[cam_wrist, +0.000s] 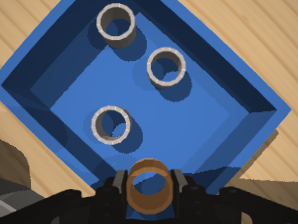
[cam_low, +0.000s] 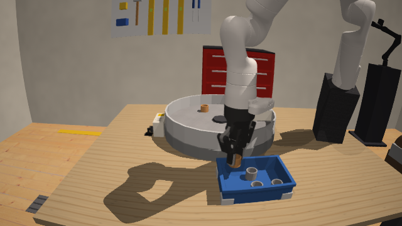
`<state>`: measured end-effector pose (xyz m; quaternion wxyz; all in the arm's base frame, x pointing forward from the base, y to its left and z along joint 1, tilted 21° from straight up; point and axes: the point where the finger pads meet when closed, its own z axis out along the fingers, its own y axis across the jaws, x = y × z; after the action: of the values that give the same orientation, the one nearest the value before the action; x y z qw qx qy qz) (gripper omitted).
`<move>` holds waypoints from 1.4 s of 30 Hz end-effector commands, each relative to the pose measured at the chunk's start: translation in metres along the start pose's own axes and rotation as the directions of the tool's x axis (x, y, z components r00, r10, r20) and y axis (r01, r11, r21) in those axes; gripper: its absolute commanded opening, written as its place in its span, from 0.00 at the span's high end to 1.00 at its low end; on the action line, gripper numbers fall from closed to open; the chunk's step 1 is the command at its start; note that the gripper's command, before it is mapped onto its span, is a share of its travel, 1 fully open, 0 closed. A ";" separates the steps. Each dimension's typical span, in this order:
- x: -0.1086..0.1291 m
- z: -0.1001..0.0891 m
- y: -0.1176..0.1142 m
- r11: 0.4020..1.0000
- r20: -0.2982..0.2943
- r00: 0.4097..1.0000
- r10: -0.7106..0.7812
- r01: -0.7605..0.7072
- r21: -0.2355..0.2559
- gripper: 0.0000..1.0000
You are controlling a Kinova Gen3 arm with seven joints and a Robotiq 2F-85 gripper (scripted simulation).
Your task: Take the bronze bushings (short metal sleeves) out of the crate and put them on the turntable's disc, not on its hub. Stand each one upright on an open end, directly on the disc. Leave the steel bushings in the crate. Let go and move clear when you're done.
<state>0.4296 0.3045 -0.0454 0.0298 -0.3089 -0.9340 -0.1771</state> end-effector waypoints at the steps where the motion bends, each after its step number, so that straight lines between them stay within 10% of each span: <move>1: 0.000 -0.018 0.006 1.000 0.003 1.000 -0.001 0.001 -0.015 1.00; 19: 0.001 -0.077 0.006 1.000 0.003 1.000 -0.001 0.001 -0.015 1.00; 42: 0.001 -0.083 0.005 1.000 0.003 1.000 -0.001 0.001 -0.015 1.00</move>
<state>0.4274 0.2801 0.0328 0.0268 -0.3088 -0.9330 -0.1830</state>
